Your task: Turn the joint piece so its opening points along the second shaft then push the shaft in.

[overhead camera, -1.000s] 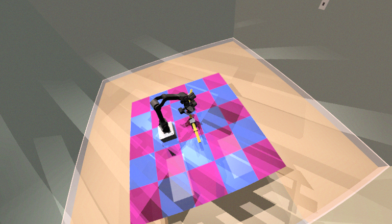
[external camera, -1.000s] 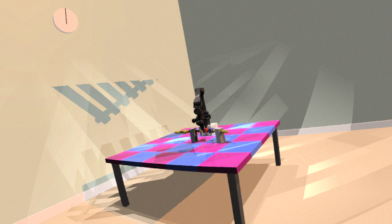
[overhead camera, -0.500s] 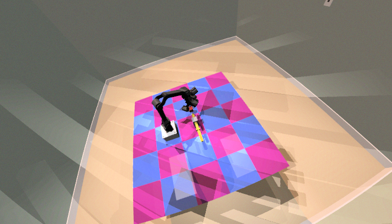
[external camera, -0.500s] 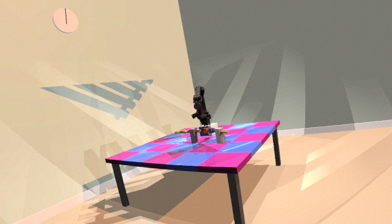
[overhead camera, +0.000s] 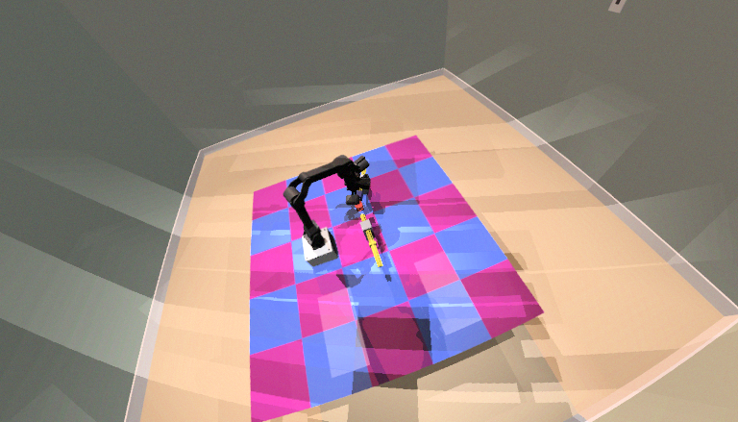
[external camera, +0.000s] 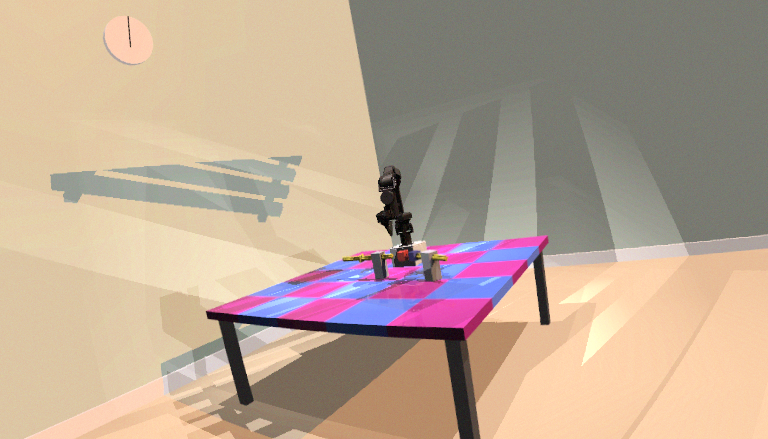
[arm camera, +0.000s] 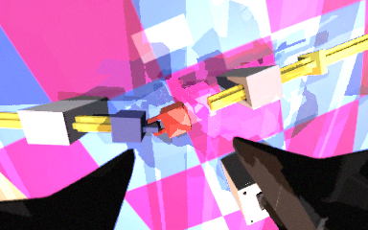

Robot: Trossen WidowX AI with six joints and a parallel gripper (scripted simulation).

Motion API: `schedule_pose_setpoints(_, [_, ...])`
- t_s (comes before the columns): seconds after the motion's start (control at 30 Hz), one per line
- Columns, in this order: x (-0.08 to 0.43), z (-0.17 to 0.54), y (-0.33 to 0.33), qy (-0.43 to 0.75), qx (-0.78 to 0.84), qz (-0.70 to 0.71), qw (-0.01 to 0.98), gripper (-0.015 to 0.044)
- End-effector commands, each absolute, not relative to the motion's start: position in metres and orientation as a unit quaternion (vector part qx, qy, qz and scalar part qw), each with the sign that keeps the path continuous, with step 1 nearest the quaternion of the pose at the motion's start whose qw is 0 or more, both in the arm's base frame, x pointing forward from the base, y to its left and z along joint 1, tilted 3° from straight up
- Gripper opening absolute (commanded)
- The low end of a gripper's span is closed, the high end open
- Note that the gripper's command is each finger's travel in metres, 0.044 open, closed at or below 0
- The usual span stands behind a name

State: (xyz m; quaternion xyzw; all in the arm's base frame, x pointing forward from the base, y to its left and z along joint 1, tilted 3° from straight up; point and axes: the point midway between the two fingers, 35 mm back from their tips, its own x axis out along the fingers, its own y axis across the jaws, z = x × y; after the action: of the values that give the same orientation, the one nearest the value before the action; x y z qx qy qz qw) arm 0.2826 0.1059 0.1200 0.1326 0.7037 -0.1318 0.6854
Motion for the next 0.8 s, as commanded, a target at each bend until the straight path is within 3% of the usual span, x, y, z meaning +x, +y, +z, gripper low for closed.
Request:
schedule_pose_setpoints(0.0, [0.281,0.137,0.106,0.707,0.077,-0.082,0.698,0.044])
schedule_pose_setpoints(0.4, [0.278,0.151,0.105,0.711,0.018,-0.032,0.702,0.044])
schedule_pose_setpoints(0.77, [0.28,0.137,0.089,0.718,0.135,-0.101,0.675,0.044])
